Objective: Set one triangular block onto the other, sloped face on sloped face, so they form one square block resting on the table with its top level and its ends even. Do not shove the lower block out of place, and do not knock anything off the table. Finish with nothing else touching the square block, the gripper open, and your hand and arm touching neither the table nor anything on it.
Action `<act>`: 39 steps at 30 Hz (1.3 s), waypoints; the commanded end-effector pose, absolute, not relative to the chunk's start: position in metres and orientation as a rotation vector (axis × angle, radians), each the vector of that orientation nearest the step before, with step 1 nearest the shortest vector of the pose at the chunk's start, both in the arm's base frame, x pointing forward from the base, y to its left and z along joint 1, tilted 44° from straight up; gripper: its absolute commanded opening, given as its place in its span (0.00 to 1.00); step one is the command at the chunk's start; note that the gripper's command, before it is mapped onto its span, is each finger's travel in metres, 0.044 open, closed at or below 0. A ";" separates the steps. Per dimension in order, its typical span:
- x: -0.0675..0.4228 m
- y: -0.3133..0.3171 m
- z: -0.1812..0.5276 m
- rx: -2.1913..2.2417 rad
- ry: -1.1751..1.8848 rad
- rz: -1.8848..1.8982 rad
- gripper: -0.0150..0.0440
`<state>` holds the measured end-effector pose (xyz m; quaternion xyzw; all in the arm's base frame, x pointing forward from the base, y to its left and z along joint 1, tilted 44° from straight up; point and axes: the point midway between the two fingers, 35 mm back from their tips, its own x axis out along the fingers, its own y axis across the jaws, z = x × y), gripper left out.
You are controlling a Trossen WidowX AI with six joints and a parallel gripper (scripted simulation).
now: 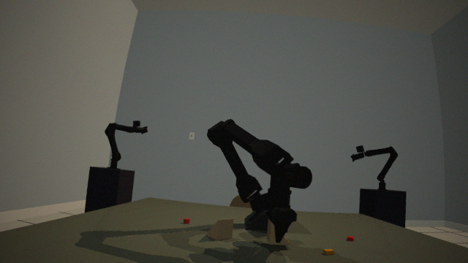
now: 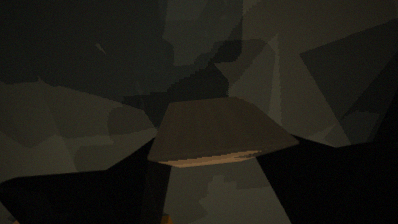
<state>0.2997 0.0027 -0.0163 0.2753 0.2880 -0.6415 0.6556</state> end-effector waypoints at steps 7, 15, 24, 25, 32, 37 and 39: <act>0.298 -0.005 -0.024 0.620 0.646 -1.457 0.25; 0.299 -0.004 -0.023 0.631 0.646 -1.462 0.61; 0.299 -0.004 -0.023 0.631 0.646 -1.462 1.00; 0.299 -0.004 -0.023 0.631 0.646 -1.462 1.00; 0.300 0.003 -0.016 0.632 0.647 -1.461 1.00; 0.298 0.038 0.021 0.632 0.649 -1.462 1.00; 0.298 0.038 0.021 0.632 0.649 -1.462 1.00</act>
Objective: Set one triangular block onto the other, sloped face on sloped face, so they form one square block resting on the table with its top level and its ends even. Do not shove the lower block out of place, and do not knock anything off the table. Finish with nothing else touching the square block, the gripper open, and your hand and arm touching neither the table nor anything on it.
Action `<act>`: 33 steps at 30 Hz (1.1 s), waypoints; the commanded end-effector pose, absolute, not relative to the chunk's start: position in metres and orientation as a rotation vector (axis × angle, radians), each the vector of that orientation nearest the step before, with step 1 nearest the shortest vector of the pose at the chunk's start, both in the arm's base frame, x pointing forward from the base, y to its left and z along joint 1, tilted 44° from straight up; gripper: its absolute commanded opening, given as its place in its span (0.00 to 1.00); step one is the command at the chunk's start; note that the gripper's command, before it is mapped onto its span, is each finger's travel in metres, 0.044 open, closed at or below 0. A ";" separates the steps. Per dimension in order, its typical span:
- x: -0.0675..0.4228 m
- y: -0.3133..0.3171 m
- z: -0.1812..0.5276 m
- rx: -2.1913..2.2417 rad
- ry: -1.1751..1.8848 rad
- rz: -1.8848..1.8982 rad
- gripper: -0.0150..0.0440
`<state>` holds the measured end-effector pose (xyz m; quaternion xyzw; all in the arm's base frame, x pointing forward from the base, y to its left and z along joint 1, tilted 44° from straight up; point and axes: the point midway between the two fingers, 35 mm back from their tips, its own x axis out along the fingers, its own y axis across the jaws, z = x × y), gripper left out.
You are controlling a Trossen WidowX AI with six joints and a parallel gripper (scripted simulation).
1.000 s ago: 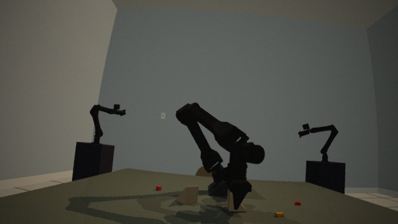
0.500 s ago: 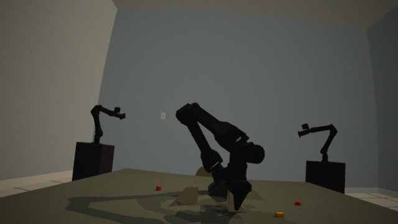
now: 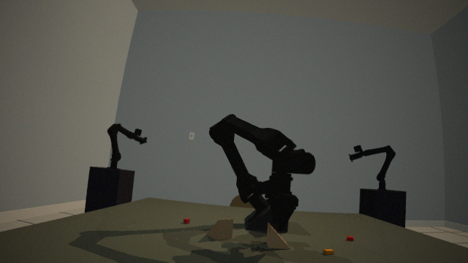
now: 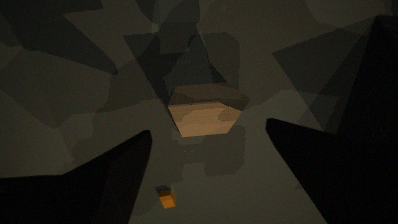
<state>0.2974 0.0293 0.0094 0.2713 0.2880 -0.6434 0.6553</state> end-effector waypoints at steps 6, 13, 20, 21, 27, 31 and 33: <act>0.299 0.034 0.015 0.623 0.648 -1.454 1.00; 0.298 0.008 0.041 0.841 0.936 -1.452 1.00; 0.298 -0.017 0.087 1.146 1.169 -1.220 1.00; 0.298 -0.017 0.087 1.146 1.169 -1.220 1.00; 0.298 -0.017 0.087 1.146 1.169 -1.220 1.00; 0.299 -0.017 0.085 1.146 1.169 -1.220 1.00; 0.300 -0.017 0.081 1.146 1.169 -1.220 1.00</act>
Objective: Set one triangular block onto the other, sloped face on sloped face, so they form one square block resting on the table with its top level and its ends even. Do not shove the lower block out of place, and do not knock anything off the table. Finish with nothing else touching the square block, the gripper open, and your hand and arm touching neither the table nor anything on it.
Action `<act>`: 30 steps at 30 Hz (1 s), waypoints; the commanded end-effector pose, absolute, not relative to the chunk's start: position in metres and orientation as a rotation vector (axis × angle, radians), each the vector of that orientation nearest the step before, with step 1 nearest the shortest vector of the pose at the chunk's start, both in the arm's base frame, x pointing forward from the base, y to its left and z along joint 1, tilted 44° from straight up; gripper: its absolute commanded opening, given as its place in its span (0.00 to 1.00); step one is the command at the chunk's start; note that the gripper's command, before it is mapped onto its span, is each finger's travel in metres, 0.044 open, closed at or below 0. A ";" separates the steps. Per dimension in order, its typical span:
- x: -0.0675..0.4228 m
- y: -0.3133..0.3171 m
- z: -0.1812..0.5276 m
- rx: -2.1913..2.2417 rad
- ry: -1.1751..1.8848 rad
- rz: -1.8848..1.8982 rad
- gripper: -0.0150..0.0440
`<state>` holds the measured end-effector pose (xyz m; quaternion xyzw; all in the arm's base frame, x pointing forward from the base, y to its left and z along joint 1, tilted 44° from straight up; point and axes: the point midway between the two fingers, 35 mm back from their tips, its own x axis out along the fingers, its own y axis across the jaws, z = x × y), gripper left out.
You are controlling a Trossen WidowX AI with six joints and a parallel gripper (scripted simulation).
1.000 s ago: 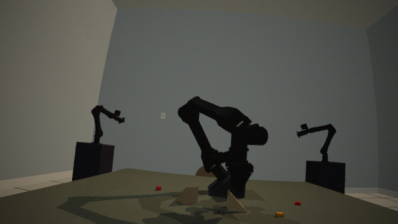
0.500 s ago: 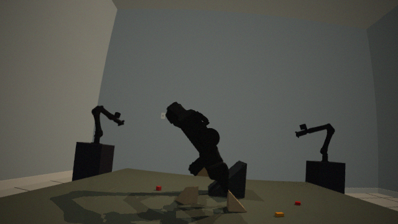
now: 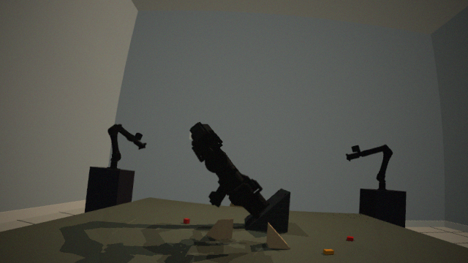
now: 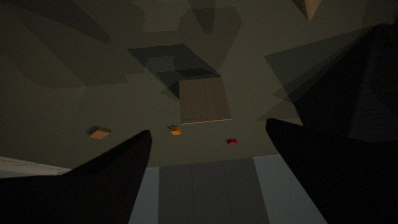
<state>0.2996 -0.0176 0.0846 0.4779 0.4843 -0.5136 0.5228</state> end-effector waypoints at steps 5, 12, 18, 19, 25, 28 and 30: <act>0.301 -0.018 0.073 1.146 1.168 -1.220 1.00; 0.302 -0.018 0.062 1.146 1.168 -1.220 1.00; 0.303 -0.019 0.052 1.146 1.168 -1.220 1.00; 0.303 -0.019 0.050 1.146 1.168 -1.220 1.00; 0.303 -0.020 0.041 1.146 1.168 -1.220 1.00; 0.303 -0.020 0.036 1.146 1.168 -1.220 1.00; 0.303 -0.020 0.033 1.146 1.168 -1.220 1.00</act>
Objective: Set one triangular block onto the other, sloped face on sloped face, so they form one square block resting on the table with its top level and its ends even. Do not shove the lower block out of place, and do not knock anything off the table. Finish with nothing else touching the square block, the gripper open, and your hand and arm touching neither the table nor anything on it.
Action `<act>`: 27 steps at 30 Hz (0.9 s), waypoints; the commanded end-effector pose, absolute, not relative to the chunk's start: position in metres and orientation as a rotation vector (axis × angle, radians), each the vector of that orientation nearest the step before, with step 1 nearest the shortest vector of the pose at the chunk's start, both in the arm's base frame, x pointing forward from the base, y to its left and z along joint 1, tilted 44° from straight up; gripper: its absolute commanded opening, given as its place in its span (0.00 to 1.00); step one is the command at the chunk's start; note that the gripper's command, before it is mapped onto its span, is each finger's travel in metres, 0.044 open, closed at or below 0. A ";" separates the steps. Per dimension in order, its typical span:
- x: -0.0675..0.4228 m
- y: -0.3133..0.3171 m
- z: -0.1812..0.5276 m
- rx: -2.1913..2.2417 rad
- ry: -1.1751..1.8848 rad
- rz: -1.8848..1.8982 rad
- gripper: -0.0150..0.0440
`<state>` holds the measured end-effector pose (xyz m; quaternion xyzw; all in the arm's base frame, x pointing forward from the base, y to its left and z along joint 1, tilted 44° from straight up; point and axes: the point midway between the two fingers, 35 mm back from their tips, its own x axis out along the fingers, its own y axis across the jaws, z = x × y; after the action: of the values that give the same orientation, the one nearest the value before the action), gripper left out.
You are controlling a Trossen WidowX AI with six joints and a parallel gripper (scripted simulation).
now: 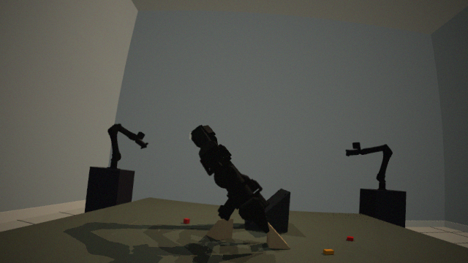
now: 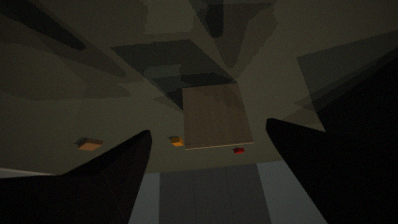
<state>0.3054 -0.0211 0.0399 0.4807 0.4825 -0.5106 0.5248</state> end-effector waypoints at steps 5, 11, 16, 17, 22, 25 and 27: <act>0.303 -0.021 0.024 1.146 1.169 -1.220 1.00; 0.302 -0.021 0.015 1.146 1.169 -1.221 1.00; 0.302 -0.022 0.007 1.146 1.169 -1.221 1.00; 0.301 -0.022 0.005 1.146 1.169 -1.221 1.00; 0.300 -0.023 -0.003 1.146 1.169 -1.221 1.00; 0.299 -0.023 -0.008 1.146 1.169 -1.221 1.00; 0.299 -0.023 -0.011 1.146 1.169 -1.221 1.00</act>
<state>0.3022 -0.0238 -0.0039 0.4804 0.4827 -0.5109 0.5245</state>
